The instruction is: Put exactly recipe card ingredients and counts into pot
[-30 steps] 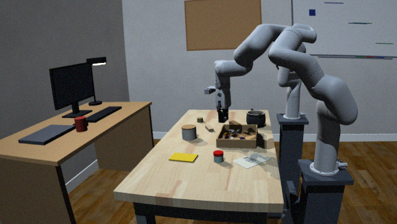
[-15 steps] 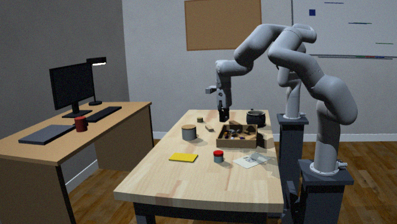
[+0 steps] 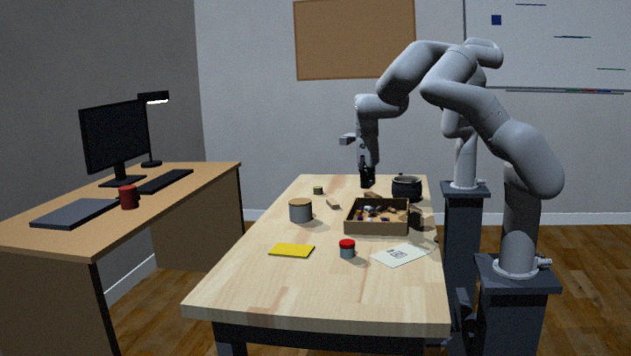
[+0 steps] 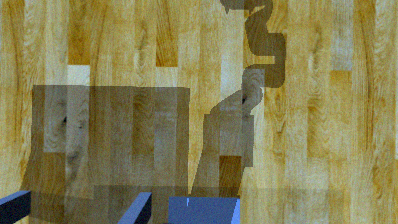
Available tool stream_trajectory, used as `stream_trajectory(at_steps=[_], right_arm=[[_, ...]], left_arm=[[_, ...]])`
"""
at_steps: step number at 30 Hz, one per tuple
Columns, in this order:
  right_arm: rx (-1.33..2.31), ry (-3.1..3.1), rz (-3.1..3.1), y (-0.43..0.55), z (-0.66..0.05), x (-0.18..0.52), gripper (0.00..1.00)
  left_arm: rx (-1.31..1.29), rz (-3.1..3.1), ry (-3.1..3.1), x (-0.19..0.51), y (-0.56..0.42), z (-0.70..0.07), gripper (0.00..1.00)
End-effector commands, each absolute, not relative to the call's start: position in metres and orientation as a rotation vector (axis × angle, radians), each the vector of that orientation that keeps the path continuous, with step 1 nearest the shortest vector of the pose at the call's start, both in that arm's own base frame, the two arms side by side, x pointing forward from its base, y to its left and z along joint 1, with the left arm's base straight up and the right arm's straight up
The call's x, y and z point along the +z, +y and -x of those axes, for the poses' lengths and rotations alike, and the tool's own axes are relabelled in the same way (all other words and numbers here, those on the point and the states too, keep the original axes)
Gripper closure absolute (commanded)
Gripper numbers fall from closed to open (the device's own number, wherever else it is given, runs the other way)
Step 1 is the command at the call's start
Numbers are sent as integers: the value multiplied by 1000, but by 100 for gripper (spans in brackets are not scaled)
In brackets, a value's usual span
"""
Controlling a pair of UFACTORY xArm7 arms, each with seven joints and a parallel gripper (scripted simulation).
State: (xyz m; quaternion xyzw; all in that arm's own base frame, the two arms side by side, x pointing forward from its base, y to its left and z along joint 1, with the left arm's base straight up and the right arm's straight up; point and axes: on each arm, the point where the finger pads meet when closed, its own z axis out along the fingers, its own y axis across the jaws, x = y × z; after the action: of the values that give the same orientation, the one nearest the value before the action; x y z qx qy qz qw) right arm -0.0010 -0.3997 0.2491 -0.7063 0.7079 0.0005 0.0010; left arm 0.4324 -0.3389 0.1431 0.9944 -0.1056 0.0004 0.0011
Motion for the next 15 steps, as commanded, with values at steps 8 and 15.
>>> stream_trajectory(at_steps=[8, 15], right_arm=[[-1, 2223, 2219, -400, 1, 250, 0], [-1, 2223, 2219, -400, 1, 250, 0]], left_arm=[[2, -3123, -331, 144, -433, -392, 100], [2, -3123, -331, 144, -475, -373, 100]])
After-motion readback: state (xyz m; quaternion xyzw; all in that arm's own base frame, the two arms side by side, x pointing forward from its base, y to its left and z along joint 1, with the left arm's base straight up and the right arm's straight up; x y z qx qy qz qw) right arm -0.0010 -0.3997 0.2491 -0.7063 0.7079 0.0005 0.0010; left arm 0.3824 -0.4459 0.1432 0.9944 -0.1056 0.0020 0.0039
